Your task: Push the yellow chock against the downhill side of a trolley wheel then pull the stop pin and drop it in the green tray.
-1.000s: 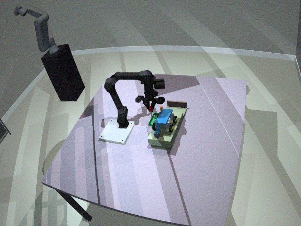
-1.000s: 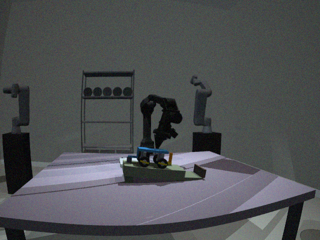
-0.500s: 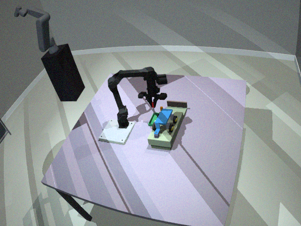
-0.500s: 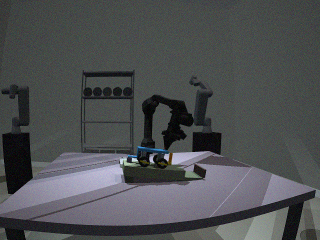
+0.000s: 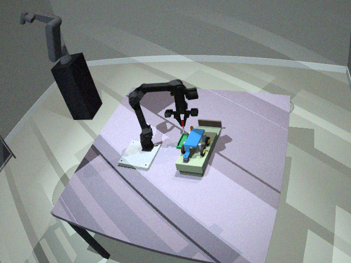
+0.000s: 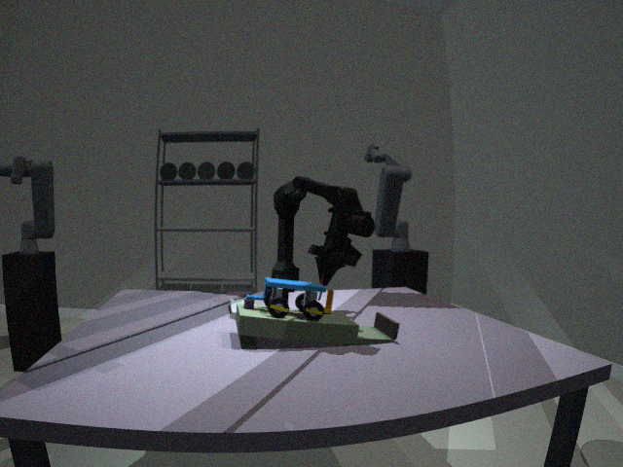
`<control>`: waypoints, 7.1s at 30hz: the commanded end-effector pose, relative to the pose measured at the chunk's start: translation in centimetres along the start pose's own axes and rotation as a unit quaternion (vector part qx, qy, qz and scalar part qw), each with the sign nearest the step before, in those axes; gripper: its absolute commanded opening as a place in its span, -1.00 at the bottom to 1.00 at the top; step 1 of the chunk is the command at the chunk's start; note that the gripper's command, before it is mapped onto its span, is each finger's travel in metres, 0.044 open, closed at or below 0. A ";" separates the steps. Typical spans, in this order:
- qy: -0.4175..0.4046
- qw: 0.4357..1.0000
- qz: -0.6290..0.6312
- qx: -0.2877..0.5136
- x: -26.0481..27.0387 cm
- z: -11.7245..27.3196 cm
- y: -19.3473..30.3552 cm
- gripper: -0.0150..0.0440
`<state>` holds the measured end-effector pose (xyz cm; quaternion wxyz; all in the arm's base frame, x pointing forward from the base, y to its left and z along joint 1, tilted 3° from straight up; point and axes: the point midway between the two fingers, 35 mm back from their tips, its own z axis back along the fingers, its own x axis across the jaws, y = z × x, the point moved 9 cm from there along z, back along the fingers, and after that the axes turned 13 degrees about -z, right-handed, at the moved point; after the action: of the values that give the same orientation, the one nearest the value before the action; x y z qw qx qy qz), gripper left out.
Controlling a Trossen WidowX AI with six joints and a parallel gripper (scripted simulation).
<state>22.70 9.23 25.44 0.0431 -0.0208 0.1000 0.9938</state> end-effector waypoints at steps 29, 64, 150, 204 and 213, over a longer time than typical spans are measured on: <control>0.045 0.878 0.469 -0.088 0.0 -0.2 2.5 -0.49; 0.092 0.779 0.607 -0.127 1.1 -2.9 2.9 -0.49; 0.130 0.770 0.600 -0.172 1.1 -10.9 3.0 0.15; 0.130 0.770 0.600 -0.171 1.5 -5.3 5.4 1.00; 0.130 0.770 0.600 -0.171 1.3 -3.2 5.8 1.00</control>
<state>20.97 2.93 22.38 -0.5774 -0.0872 -0.0743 0.8083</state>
